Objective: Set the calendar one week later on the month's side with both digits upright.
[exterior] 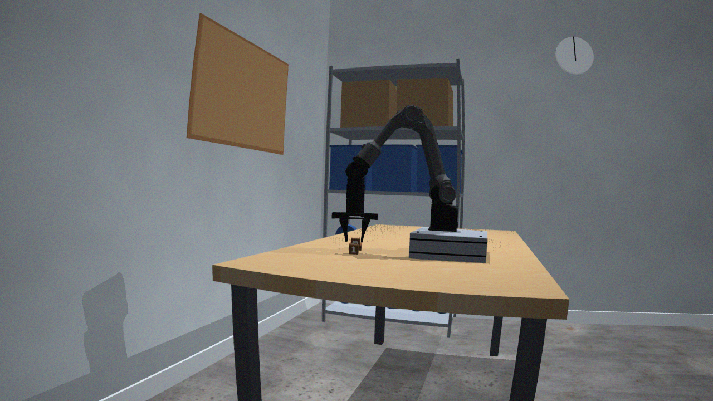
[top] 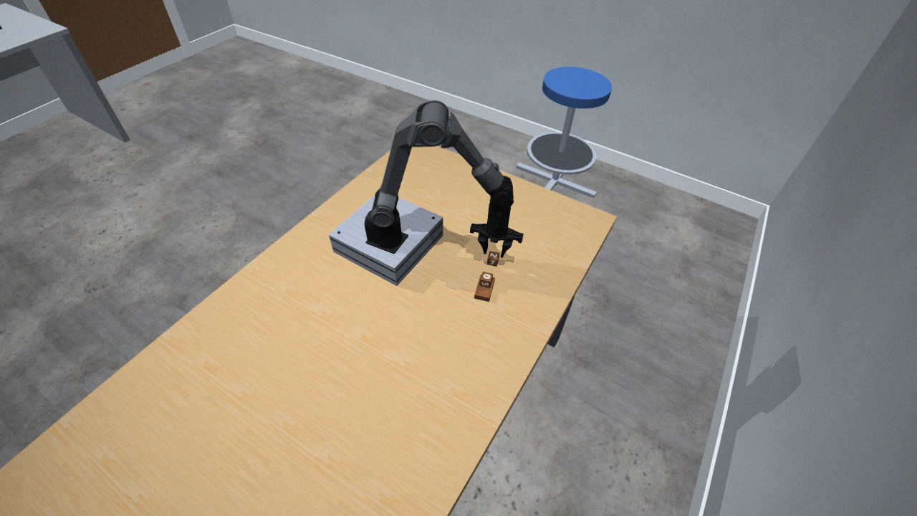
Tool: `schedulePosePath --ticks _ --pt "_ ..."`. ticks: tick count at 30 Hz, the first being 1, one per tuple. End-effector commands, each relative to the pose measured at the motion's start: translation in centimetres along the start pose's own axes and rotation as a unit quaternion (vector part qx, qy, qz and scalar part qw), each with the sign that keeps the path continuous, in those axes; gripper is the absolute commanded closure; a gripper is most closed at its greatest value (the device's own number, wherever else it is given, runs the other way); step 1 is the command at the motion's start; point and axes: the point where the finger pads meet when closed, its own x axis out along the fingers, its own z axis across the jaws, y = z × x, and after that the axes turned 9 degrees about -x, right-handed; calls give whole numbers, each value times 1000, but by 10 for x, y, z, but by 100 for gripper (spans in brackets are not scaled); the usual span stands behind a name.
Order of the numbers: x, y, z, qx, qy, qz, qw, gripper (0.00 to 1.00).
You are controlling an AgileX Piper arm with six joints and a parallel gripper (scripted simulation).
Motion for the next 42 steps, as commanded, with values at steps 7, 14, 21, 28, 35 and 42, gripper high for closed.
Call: schedulePosePath --ticks 7,14,21,28,35,42 --pt "1 0 0 0 0 0 1000 39" --pt "7 0 -1 0 2 0 1000 39" --pt "19 0 -1 0 1 0 1000 39" --pt "26 0 -1 0 1 0 1000 39" --pt "28 0 0 0 0 0 1000 39" --pt "28 0 0 0 0 0 1000 39"
